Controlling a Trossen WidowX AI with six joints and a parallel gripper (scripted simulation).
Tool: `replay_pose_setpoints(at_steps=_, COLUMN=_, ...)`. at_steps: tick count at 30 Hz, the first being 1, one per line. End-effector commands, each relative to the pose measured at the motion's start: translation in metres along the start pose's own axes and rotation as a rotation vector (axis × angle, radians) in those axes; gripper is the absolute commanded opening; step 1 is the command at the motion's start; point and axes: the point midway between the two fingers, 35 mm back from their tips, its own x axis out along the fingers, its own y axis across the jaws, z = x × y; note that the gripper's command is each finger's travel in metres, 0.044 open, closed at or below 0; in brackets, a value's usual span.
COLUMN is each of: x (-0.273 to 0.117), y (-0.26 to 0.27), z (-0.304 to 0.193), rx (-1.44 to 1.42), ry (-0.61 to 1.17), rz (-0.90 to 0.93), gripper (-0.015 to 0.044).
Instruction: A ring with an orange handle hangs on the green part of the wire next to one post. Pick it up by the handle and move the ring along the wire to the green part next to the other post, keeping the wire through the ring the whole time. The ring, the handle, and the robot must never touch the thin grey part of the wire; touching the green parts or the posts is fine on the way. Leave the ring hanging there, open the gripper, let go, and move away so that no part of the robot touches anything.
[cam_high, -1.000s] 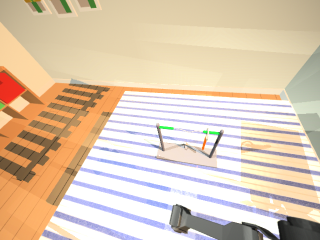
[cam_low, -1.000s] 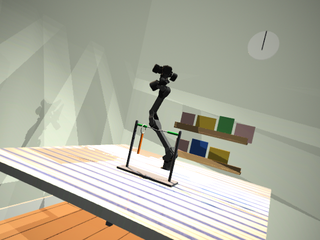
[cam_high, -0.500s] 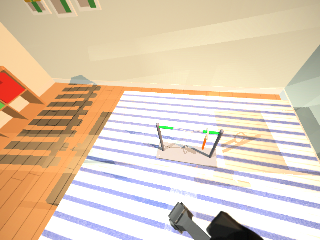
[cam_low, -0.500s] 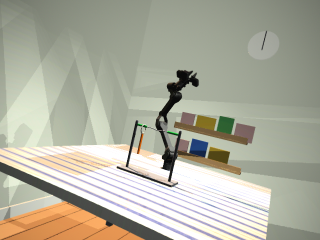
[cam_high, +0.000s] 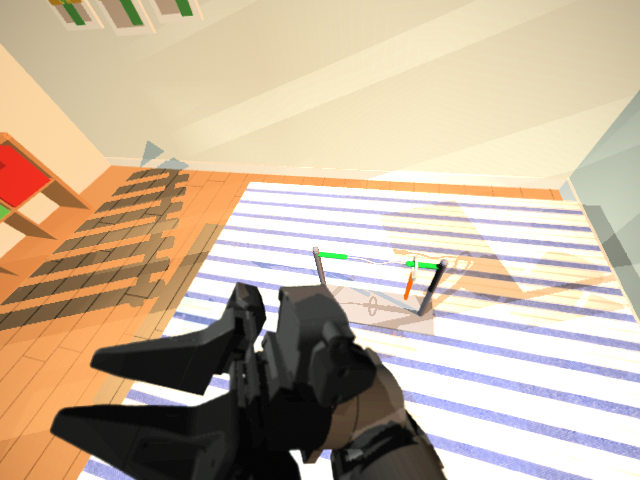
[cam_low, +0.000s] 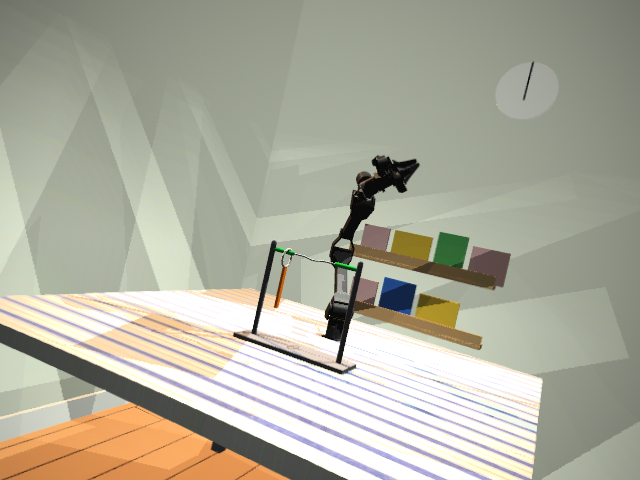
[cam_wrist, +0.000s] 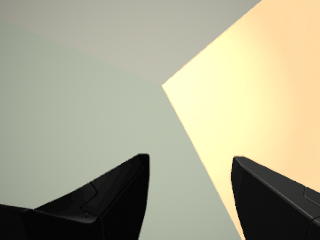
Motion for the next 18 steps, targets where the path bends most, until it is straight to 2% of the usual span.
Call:
replay_pose_setpoints(at_steps=1, x=-0.012, y=-0.049, z=0.001, rx=-0.117, ry=-0.024, rz=-0.156, gripper=0.016)
replay_pose_setpoints(at_steps=9, x=-0.061, y=-0.136, z=0.012, rx=-0.316, ry=-0.063, rz=-0.463, gripper=0.016)
replay_pose_setpoints(at_steps=18, x=-0.149, y=-0.213, z=0.024, rx=-0.489, ry=-0.085, rz=-0.802, gripper=0.016)
